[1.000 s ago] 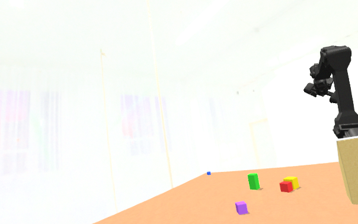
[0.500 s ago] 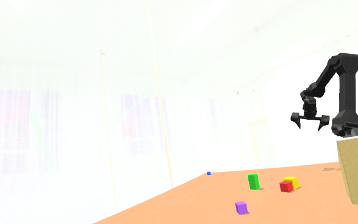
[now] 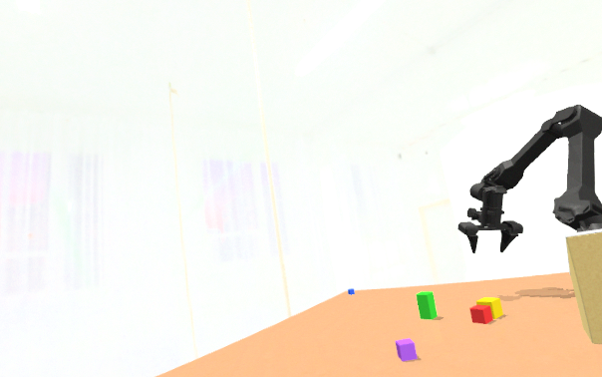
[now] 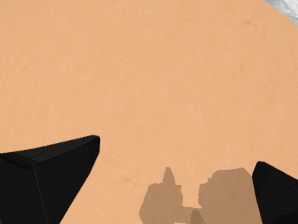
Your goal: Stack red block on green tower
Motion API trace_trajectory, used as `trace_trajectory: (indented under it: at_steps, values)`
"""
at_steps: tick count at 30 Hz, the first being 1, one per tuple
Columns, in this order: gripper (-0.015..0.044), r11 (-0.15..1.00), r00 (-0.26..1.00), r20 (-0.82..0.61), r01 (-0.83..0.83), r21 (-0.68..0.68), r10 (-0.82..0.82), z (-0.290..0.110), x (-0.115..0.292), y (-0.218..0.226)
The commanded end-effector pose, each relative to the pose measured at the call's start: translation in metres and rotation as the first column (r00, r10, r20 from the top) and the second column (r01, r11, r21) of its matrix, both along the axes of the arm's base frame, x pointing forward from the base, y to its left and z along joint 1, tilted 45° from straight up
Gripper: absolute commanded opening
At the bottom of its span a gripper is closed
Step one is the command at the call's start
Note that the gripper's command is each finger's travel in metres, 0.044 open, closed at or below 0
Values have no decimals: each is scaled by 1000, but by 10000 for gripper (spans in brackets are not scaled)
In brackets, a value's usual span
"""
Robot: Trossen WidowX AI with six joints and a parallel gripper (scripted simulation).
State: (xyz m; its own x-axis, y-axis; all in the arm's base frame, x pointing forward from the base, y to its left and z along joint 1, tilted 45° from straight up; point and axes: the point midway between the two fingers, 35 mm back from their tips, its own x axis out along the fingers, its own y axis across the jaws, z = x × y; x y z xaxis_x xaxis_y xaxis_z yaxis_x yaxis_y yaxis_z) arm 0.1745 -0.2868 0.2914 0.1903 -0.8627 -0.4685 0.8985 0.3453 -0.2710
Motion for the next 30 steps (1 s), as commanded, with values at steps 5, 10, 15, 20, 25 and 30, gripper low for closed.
trace_trajectory:
  at_steps: [5, 10, 15, 20, 25, 30]
  values:
    - [440, 957, 860, -423, -237, 165, 286, -79, 43, 35]
    - [440, 890, 642, -618, -356, 284, 454, -120, 59, 64]
    - [440, 799, 342, -745, -437, 414, 573, -156, 67, 95]
    - [440, 700, 14, -788, -469, 538, 615, -185, 68, 124]
    - [440, 606, -315, -753, -453, 654, 577, -209, 64, 152]
    - [440, 538, -570, -664, -405, 739, 483, -227, 57, 174]
